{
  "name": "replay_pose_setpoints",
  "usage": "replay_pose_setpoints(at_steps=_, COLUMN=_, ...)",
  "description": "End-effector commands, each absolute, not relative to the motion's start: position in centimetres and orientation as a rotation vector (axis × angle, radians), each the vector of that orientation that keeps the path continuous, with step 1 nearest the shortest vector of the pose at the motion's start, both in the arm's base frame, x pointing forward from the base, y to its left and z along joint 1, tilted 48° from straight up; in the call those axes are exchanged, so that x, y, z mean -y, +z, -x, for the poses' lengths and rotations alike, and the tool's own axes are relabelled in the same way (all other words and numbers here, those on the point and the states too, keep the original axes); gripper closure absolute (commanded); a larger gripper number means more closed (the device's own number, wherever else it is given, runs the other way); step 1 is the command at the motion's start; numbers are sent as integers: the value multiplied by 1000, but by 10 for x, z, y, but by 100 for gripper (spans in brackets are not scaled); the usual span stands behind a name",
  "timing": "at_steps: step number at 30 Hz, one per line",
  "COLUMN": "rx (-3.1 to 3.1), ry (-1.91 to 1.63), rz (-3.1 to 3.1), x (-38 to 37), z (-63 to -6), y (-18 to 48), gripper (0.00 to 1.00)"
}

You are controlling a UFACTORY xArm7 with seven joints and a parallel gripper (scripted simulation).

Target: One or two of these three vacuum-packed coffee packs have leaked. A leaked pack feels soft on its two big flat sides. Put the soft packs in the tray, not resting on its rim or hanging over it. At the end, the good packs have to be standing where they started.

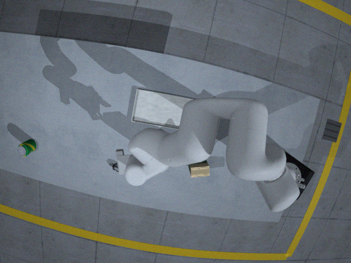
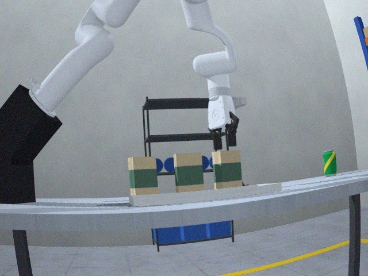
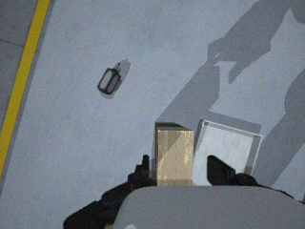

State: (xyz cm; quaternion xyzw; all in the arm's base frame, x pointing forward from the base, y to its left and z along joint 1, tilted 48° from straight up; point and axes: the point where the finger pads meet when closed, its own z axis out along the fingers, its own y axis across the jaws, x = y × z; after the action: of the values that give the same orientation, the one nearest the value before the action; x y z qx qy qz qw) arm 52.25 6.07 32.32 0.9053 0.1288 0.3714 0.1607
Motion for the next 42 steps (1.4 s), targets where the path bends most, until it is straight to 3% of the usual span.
replay_pose_setpoints(at_steps=1, rx=-370, ry=1070, rz=-2585, x=-62, z=-525, y=325, gripper=17)
replay_pose_setpoints(at_steps=42, rx=-370, ry=1070, rz=-2585, x=-61, z=-534, y=318, gripper=17)
